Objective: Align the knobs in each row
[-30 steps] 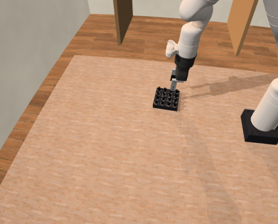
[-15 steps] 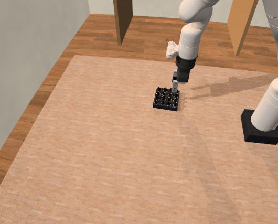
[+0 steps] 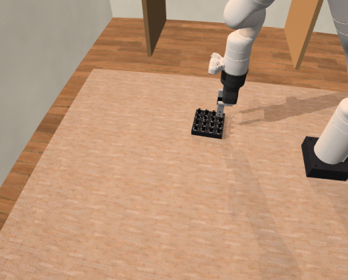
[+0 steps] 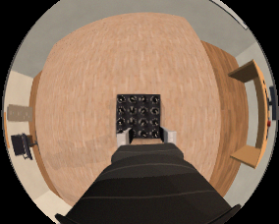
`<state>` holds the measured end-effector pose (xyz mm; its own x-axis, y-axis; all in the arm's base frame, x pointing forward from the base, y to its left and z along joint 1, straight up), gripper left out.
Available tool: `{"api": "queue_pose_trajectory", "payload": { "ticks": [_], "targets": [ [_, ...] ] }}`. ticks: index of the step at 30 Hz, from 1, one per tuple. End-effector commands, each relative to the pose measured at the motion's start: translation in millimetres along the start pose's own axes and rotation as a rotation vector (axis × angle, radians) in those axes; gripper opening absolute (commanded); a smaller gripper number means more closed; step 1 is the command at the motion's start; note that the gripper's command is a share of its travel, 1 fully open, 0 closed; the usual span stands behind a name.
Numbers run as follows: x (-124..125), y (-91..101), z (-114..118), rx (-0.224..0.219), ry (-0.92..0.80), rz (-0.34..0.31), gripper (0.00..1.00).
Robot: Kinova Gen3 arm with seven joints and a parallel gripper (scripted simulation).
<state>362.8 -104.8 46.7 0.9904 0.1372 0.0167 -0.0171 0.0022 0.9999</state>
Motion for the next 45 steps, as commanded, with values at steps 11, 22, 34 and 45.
{"api": "queue_pose_trajectory", "payload": {
  "ticks": [11, 22, 34, 45],
  "targets": [
    [-2.1, -0.5, -2.8, 0.005, -0.008, -0.009, 1.00],
    [-3.3, -0.9, -4.0, 0.007, -0.011, -0.013, 1.00],
    [-3.3, -0.9, -4.0, 0.007, -0.011, -0.013, 1.00],
    [-3.3, -0.9, -4.0, 0.007, -0.011, -0.013, 1.00]
  ]
}}
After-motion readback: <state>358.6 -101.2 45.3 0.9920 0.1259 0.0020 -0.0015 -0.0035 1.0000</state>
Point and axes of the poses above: the point where the finger pads meet when closed, its own y axis back along the fingers, its own z axis across the jaws, x = y × z, the point moved 1 cm from there along y, back along the fingers, and after that the axes turned 5 degrees about y, right-handed, at the moved point
